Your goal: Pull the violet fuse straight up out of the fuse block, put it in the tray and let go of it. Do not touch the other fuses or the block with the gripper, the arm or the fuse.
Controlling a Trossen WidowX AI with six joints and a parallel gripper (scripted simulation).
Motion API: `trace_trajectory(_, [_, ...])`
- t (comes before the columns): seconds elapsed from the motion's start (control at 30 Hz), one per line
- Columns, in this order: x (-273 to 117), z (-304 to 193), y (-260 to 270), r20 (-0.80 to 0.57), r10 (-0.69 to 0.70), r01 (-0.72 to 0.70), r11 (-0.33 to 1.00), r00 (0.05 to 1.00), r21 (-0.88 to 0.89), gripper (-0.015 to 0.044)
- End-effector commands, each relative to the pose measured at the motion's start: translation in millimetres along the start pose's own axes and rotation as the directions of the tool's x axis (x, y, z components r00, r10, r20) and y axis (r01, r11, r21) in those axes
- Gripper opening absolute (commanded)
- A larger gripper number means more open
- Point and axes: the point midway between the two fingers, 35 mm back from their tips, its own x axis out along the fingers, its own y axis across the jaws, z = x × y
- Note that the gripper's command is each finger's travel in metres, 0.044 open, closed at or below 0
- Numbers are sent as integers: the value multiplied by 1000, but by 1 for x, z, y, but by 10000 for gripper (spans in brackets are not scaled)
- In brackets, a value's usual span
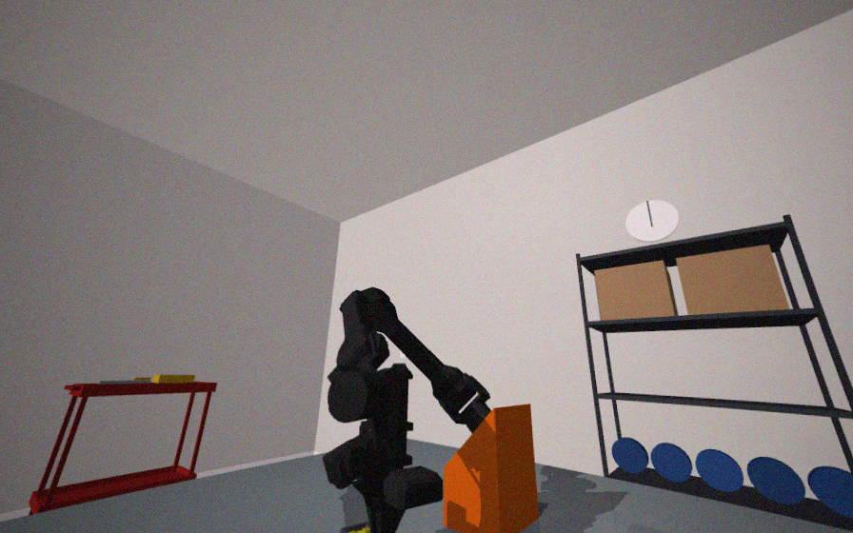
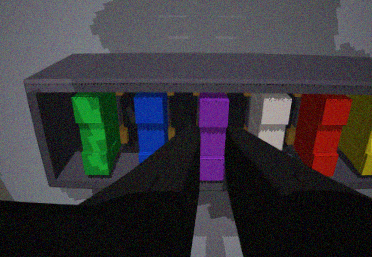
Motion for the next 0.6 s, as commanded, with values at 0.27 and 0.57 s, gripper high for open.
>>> trace_trajectory(0.27, [-7,1,1,2,2,-2,1000,1000,2,0])
trace_trajectory(0.57, [-11,1,1,3,2,-2,1000,1000,1,0])
